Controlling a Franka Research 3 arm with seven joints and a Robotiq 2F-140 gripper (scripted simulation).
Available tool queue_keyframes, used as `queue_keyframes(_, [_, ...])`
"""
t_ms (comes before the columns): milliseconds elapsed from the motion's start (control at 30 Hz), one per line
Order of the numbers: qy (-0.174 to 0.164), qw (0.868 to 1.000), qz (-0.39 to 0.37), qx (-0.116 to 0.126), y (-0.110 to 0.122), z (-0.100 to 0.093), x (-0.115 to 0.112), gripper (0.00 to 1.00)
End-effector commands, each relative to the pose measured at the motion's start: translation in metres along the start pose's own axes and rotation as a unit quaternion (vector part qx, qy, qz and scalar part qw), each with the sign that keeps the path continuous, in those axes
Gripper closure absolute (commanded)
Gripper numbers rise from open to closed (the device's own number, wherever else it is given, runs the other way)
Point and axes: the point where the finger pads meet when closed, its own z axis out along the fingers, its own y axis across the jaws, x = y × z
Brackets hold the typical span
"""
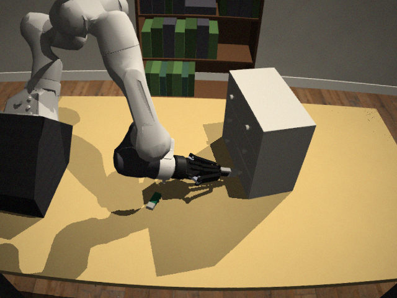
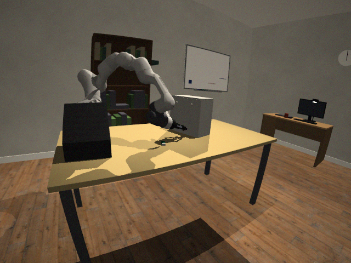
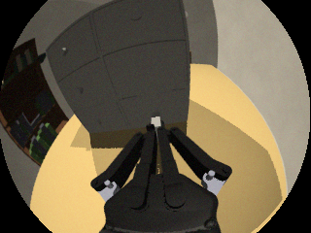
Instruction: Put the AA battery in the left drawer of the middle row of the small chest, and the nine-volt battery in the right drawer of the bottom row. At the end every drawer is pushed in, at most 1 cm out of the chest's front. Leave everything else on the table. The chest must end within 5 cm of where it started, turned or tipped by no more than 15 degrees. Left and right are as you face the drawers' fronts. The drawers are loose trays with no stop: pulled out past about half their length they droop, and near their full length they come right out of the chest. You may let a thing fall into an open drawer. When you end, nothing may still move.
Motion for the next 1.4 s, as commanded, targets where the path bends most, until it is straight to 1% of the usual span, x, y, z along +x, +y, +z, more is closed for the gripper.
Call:
queue_keyframes(0, [0.0, 1.0, 0.003, -0.001, 0.0, 0.001, 0.0, 1.0])
queue_keyframes(833, [0.0, 1.0, 0.003, -0.001, 0.0, 0.0, -0.001, 1.0])
queue_keyframes(933, [0.0, 1.0, 0.003, -0.001, 0.0, -0.008, -0.004, 1.0])
queue_keyframes(1000, [0.0, 1.0, 0.003, -0.001, 0.0, -0.008, -0.004, 1.0])
queue_keyframes(1233, [0.0, 1.0, 0.003, -0.001, 0.0, -0.039, -0.015, 1.0])
queue_keyframes(1367, [0.0, 1.0, 0.003, -0.001, 0.0, -0.046, -0.018, 1.0])
